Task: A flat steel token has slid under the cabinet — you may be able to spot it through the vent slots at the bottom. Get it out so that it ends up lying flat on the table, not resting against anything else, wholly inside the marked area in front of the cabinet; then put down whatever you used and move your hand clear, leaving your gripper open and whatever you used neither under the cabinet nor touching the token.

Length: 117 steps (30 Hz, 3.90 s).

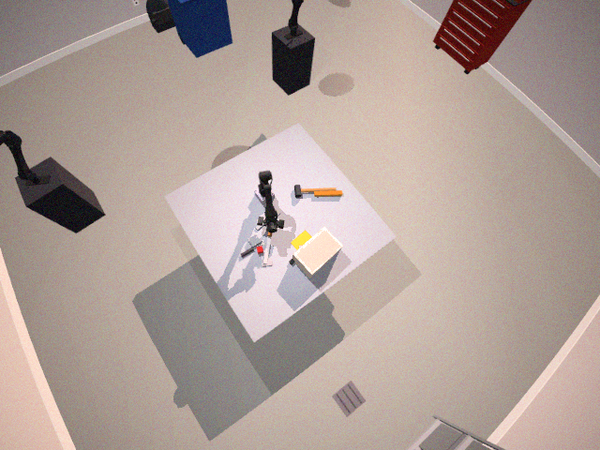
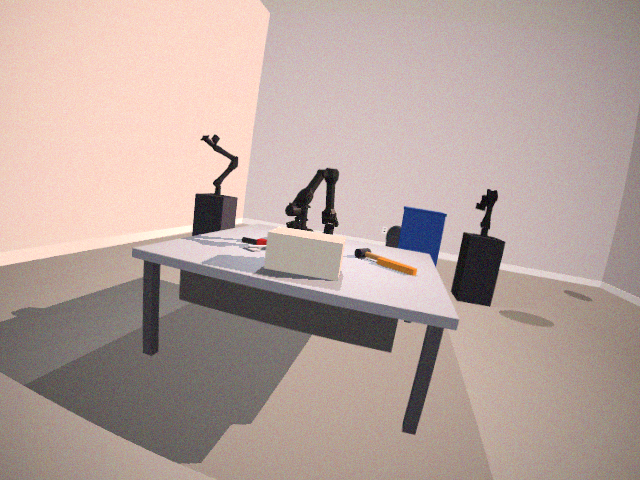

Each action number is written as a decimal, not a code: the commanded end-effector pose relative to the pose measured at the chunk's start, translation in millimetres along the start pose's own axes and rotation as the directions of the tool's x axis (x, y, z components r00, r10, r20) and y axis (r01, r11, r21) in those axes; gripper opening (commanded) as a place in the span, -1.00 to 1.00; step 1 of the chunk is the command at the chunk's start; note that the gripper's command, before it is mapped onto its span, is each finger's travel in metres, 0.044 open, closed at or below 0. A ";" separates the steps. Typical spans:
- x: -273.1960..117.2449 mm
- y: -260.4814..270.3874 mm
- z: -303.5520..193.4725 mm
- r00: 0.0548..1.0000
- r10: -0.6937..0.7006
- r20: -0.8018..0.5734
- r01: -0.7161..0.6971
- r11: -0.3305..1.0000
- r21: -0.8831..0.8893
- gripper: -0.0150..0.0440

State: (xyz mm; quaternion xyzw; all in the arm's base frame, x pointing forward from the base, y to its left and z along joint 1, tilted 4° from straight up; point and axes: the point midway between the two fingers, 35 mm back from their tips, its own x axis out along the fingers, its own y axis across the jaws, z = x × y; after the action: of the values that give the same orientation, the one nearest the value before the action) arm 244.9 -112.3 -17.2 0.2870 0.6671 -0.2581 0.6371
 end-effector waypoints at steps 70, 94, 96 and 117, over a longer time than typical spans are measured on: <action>-4.4 -70.1 68.4 1.000 -0.007 0.019 0.007 1.000 -0.002 -0.49; -5.3 -88.0 88.8 1.000 -0.009 0.021 0.009 1.000 -0.002 -0.49; -5.4 -89.3 90.4 1.000 -0.009 0.021 0.009 1.000 -0.002 -0.49; -6.1 -101.8 106.4 1.000 -0.010 0.022 0.010 1.000 -0.002 -0.49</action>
State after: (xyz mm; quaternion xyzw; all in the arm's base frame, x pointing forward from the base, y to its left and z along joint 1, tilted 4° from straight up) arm 244.9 -249.9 -22.6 0.2842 0.6678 -0.2575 0.6380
